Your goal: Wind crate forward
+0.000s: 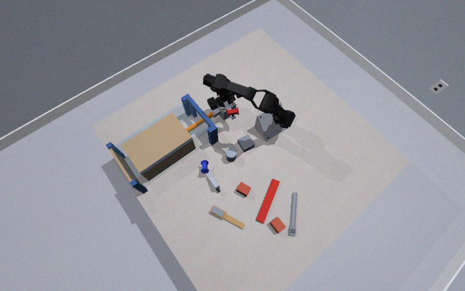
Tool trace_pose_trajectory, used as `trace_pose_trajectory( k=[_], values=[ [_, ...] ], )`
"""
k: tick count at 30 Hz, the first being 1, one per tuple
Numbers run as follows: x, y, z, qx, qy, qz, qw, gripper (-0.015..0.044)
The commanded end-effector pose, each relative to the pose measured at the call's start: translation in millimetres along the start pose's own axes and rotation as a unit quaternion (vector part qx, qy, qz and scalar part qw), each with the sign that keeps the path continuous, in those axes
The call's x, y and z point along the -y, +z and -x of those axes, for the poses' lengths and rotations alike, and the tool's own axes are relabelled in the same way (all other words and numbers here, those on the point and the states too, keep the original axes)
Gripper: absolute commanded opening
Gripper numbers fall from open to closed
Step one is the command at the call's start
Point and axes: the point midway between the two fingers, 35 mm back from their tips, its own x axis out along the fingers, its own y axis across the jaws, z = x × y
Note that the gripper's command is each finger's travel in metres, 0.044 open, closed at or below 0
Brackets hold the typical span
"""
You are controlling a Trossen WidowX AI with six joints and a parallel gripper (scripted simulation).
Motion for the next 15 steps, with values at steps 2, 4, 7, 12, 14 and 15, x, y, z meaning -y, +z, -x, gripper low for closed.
trace_pose_trajectory(
  k=[2, 4, 7, 12, 14, 15],
  values=[
    [2.5, 1.1, -4.4, 0.006, -0.005, 0.042, 0.999, 0.0000],
    [2.5, 1.1, -4.4, 0.006, -0.005, 0.042, 0.999, 0.0000],
    [2.5, 1.2, -4.6, 0.006, -0.005, 0.043, 0.999, 0.0000],
    [3.4, 1.1, -4.8, 0.009, -0.004, 0.065, 0.998, 0.0000],
    [3.3, 1.1, -4.6, 0.009, -0.004, 0.065, 0.998, 0.0000],
    [3.3, 1.1, -4.5, 0.009, -0.004, 0.065, 0.998, 0.0000]
  ],
)
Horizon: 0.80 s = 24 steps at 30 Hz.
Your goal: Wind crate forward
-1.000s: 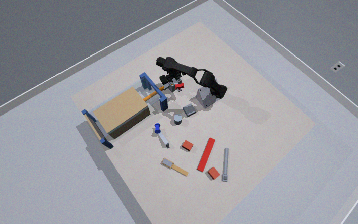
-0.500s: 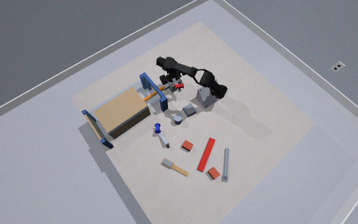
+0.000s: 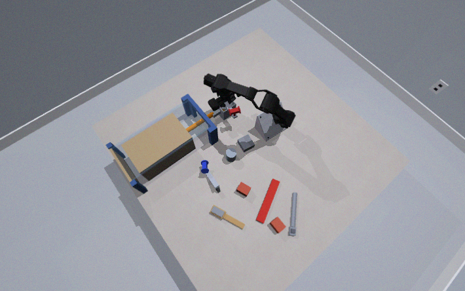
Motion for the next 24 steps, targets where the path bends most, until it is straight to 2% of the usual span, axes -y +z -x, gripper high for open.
trace_pose_trajectory(
  k=[1, 24],
  values=[
    [1.4, 0.9, -3.9, 0.004, -0.006, 0.013, 1.000, 0.0000],
    [0.0, 0.9, -4.1, -0.001, -0.007, -0.031, 1.000, 0.0000]
  ],
)
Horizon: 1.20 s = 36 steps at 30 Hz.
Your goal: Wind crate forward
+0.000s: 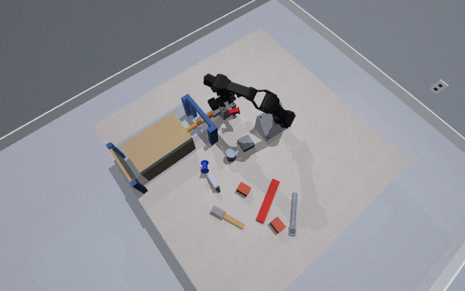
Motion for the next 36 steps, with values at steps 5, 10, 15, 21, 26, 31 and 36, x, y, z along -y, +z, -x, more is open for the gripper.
trace_pose_trajectory(
  k=[5, 10, 15, 21, 26, 31, 36],
  values=[
    [0.5, 1.1, -4.0, -0.001, -0.008, -0.007, 1.000, 0.0000],
    [-0.7, 1.3, -3.8, -0.004, -0.009, -0.037, 0.999, 0.0000],
    [-0.8, 1.2, -3.6, -0.004, -0.009, -0.038, 0.999, 0.0000],
    [0.0, 1.2, -3.7, -0.002, -0.008, -0.017, 1.000, 0.0000],
    [0.0, 1.2, -3.7, -0.002, -0.008, -0.017, 1.000, 0.0000],
    [-0.2, 1.2, -3.7, -0.002, -0.009, -0.021, 1.000, 0.0000],
    [-0.8, 1.3, -3.7, -0.004, -0.009, -0.038, 0.999, 0.0000]
  ],
)
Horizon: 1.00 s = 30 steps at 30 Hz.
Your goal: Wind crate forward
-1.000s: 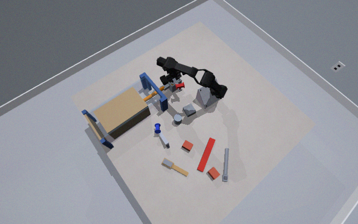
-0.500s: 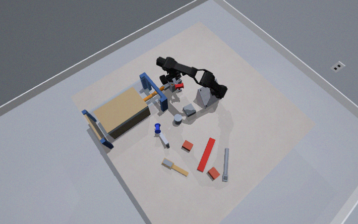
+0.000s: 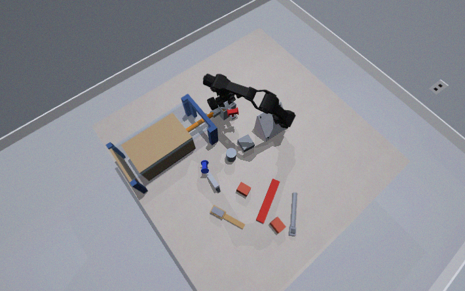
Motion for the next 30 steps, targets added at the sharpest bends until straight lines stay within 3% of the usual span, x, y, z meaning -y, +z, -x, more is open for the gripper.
trace_pose_trajectory(
  k=[1, 30],
  values=[
    [0.6, 1.1, -4.1, -0.001, -0.006, -0.008, 1.000, 0.0000],
    [1.6, 1.1, -4.3, 0.002, -0.005, 0.017, 1.000, 0.0000]
  ],
)
